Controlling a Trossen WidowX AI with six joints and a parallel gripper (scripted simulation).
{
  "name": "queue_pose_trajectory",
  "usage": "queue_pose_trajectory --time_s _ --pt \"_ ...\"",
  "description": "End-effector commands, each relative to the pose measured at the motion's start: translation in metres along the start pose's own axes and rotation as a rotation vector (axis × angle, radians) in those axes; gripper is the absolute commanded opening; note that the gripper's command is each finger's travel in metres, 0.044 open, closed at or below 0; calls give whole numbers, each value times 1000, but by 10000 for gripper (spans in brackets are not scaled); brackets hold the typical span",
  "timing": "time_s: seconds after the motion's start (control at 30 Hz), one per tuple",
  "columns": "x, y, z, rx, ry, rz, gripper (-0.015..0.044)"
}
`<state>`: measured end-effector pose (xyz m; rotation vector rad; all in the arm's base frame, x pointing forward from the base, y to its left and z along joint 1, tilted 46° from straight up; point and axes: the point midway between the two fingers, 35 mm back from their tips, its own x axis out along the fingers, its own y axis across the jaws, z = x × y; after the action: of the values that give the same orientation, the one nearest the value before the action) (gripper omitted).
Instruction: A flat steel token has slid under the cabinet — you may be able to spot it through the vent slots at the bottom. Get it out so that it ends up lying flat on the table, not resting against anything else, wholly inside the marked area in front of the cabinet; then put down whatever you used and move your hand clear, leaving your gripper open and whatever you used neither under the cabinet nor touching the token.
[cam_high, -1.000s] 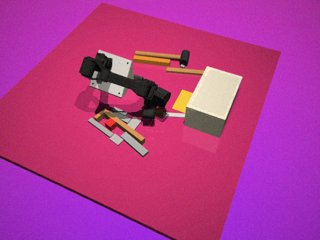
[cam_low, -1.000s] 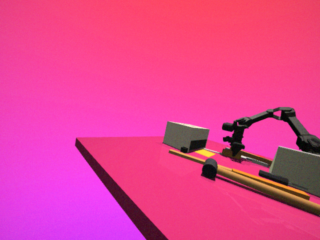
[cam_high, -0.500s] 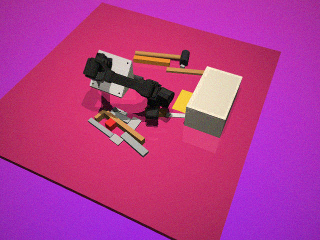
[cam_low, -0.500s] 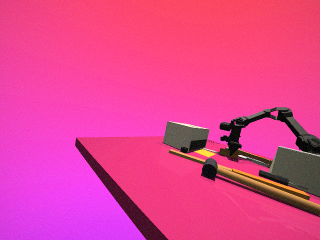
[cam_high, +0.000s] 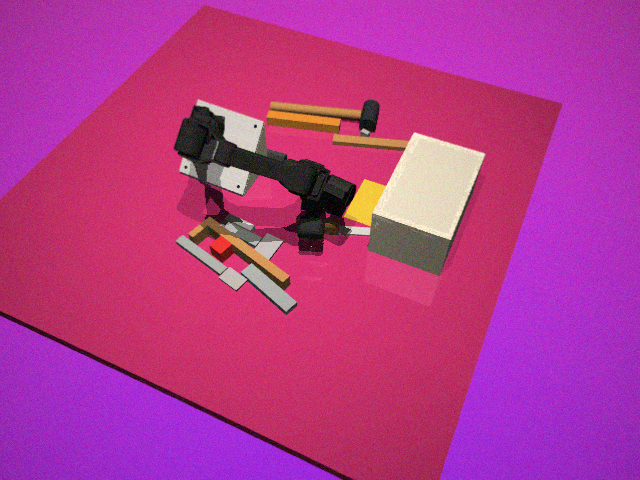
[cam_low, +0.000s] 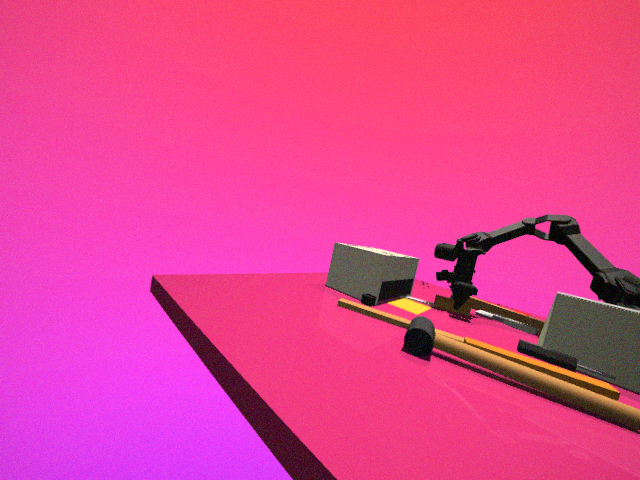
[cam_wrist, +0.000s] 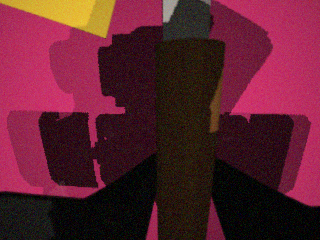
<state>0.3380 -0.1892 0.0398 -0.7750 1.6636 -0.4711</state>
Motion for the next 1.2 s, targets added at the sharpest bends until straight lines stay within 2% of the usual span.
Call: queue_pose_trajectory --time_s 0.0,1.17 --pt "0 1 7 2 -1 -2 0" --pt "0 1 42 3 -2 -2 0"
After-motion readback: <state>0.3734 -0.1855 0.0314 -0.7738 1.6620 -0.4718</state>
